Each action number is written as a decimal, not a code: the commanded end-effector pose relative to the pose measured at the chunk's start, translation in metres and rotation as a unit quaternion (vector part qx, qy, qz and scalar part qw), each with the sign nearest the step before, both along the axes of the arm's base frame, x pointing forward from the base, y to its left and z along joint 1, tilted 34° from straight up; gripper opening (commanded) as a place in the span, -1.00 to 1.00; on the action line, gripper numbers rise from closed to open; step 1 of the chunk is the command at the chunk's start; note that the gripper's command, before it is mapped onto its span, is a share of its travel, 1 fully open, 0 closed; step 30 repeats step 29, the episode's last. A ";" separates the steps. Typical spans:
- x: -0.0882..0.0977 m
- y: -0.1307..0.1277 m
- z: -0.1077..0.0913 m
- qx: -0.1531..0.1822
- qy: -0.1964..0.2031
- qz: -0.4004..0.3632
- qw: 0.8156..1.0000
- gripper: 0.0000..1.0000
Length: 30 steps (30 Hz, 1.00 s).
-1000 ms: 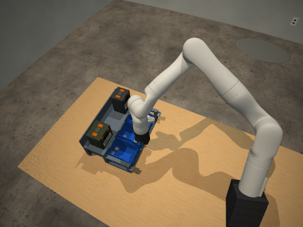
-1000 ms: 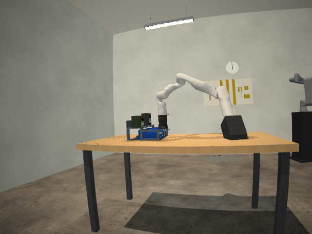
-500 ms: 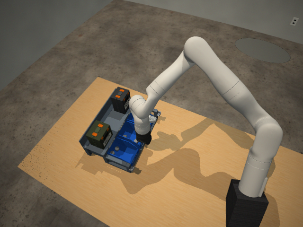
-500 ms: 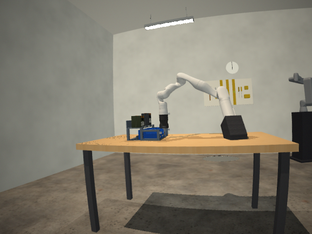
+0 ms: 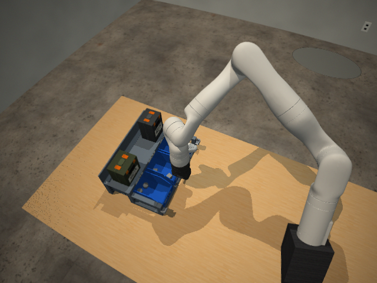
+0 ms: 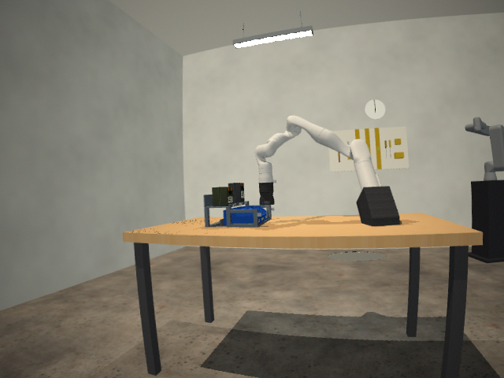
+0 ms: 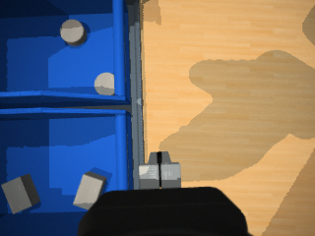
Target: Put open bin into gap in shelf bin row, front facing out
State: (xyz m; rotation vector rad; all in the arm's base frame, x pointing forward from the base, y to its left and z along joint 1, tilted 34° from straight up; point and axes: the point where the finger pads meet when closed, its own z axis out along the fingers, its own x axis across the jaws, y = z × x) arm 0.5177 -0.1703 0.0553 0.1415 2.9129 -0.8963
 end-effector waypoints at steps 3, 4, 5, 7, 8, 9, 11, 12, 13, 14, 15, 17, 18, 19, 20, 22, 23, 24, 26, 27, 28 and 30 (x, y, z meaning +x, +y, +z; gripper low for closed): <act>-0.001 0.004 0.003 0.001 -0.002 -0.002 1.000 -1.00; -0.001 0.004 0.003 0.001 -0.002 -0.002 1.000 -1.00; -0.001 0.004 0.003 0.001 -0.002 -0.002 1.000 -1.00; -0.001 0.005 0.005 0.001 -0.002 -0.002 1.000 -1.00; -0.001 0.006 0.006 0.001 -0.002 -0.002 1.000 -1.00; -0.002 0.007 0.008 0.001 -0.002 -0.002 1.000 -1.00; -0.002 0.010 0.012 0.001 -0.002 -0.002 1.000 -1.00; -0.002 0.012 0.015 0.001 -0.002 -0.002 1.000 -1.00; -0.002 0.012 0.015 0.001 -0.002 -0.002 1.000 -1.00; -0.002 0.012 0.015 0.001 -0.002 -0.002 1.000 -1.00; -0.002 0.014 0.018 0.001 -0.003 -0.002 1.000 -1.00; -0.002 0.016 0.021 0.001 -0.003 -0.002 1.000 -1.00; -0.002 0.016 0.021 0.001 -0.003 -0.002 1.000 -1.00; -0.002 0.016 0.021 0.001 -0.003 -0.002 1.000 -1.00; -0.002 0.016 0.021 0.001 -0.003 -0.002 1.000 -1.00; -0.002 0.016 0.021 0.001 -0.003 -0.002 1.000 -1.00; -0.002 0.016 0.021 0.001 -0.003 -0.002 1.000 -1.00; -0.002 0.016 0.021 0.001 -0.003 -0.002 1.000 -1.00; -0.002 0.016 0.021 0.001 -0.003 -0.002 1.000 -1.00; -0.002 0.016 0.021 0.001 -0.003 -0.002 1.000 -1.00; -0.002 0.016 0.021 0.001 -0.003 -0.002 1.000 -1.00; -0.002 0.016 0.021 0.001 -0.003 -0.002 1.000 -1.00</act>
